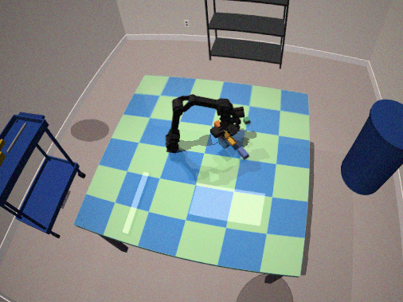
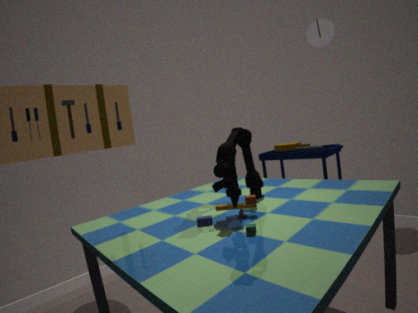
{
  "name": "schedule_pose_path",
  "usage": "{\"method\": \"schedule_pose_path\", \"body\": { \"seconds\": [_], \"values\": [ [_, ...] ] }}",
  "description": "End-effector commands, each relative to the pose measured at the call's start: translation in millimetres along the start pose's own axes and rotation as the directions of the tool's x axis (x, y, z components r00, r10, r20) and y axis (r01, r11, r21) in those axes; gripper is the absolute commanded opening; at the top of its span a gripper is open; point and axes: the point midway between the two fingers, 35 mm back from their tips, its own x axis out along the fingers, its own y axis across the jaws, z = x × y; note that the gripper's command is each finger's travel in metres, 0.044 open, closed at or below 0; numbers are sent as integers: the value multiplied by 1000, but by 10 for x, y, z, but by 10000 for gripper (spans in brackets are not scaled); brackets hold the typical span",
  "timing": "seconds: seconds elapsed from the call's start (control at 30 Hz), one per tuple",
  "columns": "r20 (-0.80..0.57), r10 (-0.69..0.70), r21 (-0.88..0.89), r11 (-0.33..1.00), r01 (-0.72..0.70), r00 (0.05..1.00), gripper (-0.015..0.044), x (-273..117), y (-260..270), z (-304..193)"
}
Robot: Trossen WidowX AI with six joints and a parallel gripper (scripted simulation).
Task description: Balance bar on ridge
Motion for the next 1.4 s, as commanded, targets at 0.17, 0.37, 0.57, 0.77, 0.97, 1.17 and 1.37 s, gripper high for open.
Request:
{"method": "schedule_pose_path", "body": {
  "seconds": [0.17, 0.37, 0.57, 0.77, 0.97, 1.17, 1.37],
  "values": [
    [-2, 1, 4, 1000, -1, 1000, 0, 14, 2, -4],
    [-2, 1, 4, 1000, -1, 1000, 0, 20, 1, -4],
    [-2, 1, 4, 1000, 0, 1000, 0, 24, 0, -4],
    [-2, 1, 4, 1000, 0, 1000, 0, 30, 0, -4],
    [-2, 0, 4, 1000, 0, 1000, 0, 34, -1, -3],
    [-2, 0, 4, 1000, 0, 1000, 0, 40, -1, -3],
    [-2, 0, 4, 1000, 0, 1000, 0, 44, -2, -2]
  ]
}}
